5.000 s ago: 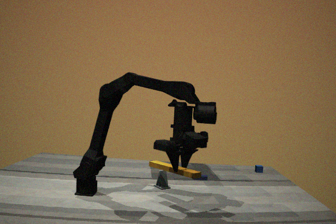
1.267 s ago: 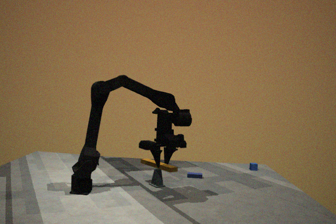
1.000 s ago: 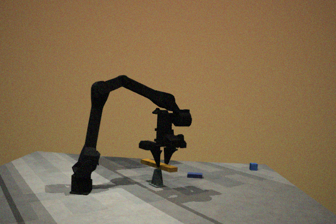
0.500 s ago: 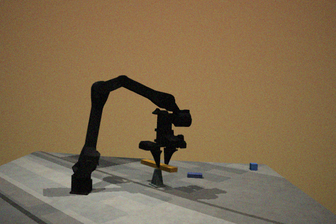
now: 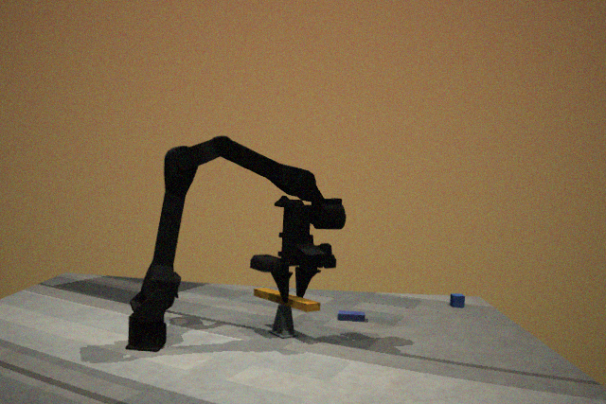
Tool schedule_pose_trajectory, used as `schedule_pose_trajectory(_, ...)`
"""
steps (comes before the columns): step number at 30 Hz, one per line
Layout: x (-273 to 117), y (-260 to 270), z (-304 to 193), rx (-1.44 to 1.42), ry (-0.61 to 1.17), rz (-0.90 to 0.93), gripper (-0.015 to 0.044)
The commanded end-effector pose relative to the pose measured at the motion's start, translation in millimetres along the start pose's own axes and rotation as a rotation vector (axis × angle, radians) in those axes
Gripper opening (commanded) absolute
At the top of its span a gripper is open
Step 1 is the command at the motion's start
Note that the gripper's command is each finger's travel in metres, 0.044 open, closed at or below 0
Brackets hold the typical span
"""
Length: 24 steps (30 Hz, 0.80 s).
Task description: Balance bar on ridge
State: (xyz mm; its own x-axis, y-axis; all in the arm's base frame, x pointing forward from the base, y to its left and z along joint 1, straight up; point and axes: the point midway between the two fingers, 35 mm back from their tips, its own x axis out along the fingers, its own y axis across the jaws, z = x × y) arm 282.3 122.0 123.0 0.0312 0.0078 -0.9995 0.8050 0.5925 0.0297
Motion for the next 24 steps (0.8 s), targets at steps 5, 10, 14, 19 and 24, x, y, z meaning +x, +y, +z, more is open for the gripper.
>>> schedule_pose_trajectory(5,0.9,0.4,-0.8,0.003,0.005,0.002,0.0000)
schedule_pose_trajectory(10,1.4,0.4,-0.8,0.003,0.005,0.002,0.0000)
schedule_pose_trajectory(14,1.8,0.4,-0.9,0.003,0.005,0.002,0.0000)
schedule_pose_trajectory(19,2.1,0.4,-0.9,0.003,0.005,0.002,0.0000)
schedule_pose_trajectory(24,2.5,0.4,-0.9,0.003,0.005,0.002,0.0000)
